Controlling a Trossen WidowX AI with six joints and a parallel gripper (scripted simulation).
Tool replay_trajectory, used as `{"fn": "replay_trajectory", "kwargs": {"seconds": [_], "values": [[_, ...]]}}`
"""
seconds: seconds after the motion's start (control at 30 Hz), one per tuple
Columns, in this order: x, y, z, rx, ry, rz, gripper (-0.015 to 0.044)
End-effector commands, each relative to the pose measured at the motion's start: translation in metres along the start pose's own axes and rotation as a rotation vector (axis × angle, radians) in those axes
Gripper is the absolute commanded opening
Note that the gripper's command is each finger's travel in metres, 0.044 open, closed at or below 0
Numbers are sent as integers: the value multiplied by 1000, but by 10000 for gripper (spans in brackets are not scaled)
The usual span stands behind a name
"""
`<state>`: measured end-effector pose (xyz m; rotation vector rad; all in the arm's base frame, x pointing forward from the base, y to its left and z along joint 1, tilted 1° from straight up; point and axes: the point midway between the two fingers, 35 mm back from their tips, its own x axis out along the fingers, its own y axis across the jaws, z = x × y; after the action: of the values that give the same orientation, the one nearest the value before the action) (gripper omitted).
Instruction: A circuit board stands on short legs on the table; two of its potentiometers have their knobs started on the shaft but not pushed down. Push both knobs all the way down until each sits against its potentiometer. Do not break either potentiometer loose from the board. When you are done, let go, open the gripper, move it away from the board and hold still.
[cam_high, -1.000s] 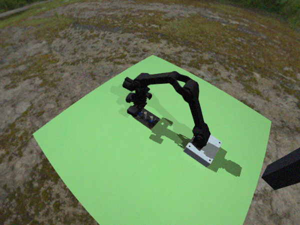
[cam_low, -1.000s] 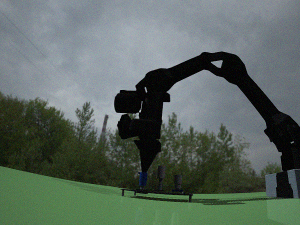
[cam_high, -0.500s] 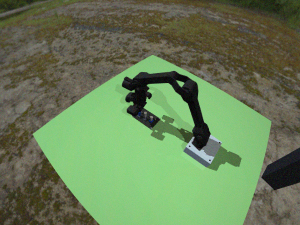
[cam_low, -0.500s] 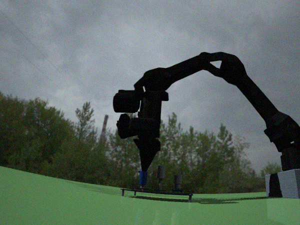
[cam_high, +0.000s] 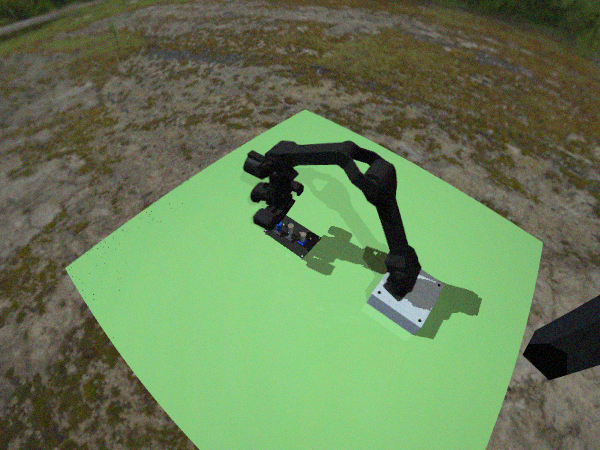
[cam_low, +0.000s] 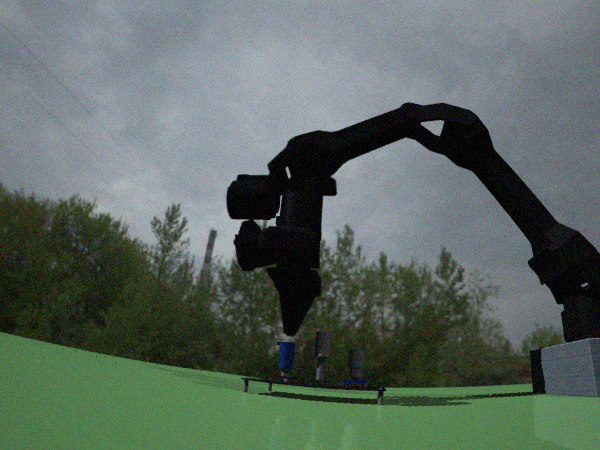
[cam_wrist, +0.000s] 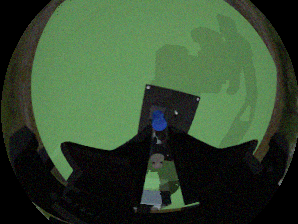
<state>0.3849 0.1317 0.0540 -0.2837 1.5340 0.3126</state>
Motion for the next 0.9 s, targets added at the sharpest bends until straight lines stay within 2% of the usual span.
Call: {"fn": "replay_trajectory", "kwargs": {"seconds": [0.0,0.1,0.33,0.6,0.87], "values": [[1,0,0,0,0,0,184],[-3,-1,-7,0,0,0,263],[-26,-4,-86,2,4,-1,440],[-23,-3,-177,5,8,-2,440],[-23,-3,-179,5,8,-2,440]]}}
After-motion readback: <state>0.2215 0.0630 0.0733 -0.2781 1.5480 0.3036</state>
